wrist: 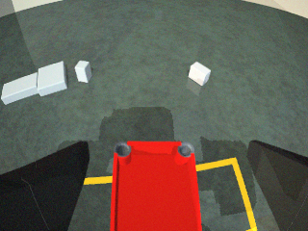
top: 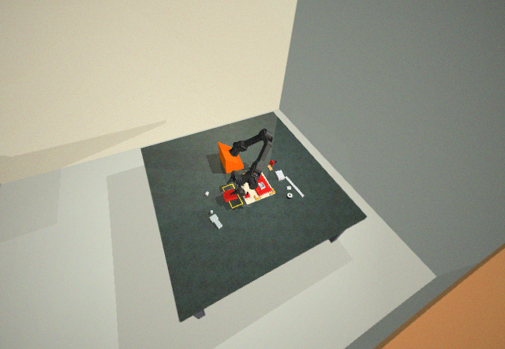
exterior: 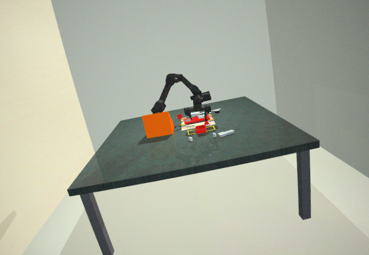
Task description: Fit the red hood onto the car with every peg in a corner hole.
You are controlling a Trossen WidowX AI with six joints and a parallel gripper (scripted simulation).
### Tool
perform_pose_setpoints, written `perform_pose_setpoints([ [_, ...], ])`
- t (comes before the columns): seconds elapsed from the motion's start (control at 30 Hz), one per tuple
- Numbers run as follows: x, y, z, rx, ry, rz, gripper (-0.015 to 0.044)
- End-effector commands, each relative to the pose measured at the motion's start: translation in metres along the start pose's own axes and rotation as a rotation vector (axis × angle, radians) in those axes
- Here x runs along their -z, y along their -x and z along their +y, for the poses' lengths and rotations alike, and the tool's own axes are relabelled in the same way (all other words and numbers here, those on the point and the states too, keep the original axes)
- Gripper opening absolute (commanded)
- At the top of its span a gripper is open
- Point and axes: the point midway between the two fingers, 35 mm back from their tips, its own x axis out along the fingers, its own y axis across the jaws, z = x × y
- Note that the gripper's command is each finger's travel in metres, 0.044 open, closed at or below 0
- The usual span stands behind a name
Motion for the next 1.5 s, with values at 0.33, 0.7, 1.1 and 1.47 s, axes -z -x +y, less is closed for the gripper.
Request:
perform_pose_setpoints([
  [0.33,0.005,-0.003,0.001,-0.003,-0.013,-0.006,0.0440],
  [0.7,0.011,-0.006,0.002,-0.006,-0.014,-0.006,0.0440],
  [1.1,0.017,-0.010,0.003,-0.008,-0.014,-0.006,0.0440],
  [1.47,0.022,-0.013,0.004,-0.011,-0.015,-0.006,0.0440],
])
